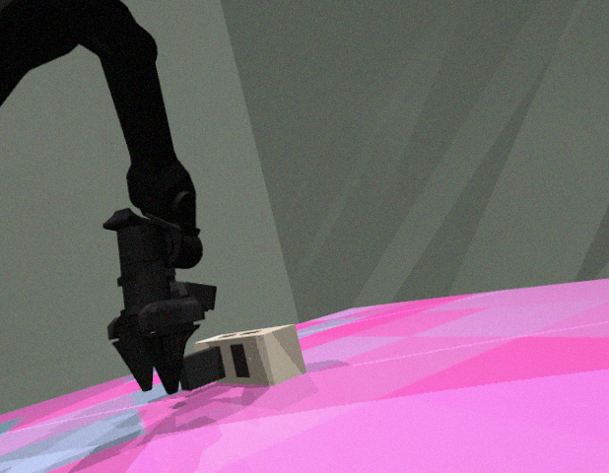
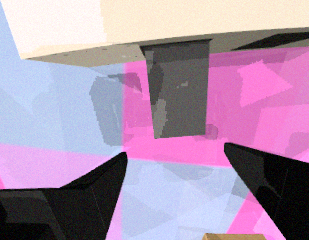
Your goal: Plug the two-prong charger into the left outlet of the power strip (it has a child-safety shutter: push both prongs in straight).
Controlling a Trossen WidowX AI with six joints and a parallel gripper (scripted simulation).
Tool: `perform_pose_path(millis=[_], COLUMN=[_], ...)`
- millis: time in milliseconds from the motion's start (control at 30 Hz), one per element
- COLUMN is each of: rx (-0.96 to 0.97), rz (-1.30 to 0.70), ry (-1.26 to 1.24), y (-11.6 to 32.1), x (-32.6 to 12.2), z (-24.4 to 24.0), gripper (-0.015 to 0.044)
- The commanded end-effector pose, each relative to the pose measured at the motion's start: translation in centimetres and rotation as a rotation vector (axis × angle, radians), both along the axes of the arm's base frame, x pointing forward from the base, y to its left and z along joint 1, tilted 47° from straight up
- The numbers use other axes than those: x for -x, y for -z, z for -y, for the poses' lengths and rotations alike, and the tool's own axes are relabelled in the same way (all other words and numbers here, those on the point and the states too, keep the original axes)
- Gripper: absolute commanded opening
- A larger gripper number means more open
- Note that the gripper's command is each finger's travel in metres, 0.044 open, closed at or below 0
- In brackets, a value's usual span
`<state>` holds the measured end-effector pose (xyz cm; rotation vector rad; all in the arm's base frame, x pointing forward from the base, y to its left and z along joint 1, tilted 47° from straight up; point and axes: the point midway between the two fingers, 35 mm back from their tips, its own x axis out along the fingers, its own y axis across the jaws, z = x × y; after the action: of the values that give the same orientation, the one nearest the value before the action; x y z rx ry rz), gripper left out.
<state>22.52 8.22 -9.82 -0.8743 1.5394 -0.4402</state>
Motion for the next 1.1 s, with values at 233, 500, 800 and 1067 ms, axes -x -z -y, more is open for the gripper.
perform_pose_path(millis=[233,500,800,1067], rx=[-0.01,-0.087,-0.131,-0.131], rz=[0.007,0.449,0.562,0.562], ry=[0.001,-0.245,-0.297,-0.297], y=[-0.2,-4.1,-5.3,-5.3], x=[1.1,0.0,0.2,0.2], z=[0.1,-4.8,-6.2,-6.2], gripper=[0.044,0.044,0.044,0.044])
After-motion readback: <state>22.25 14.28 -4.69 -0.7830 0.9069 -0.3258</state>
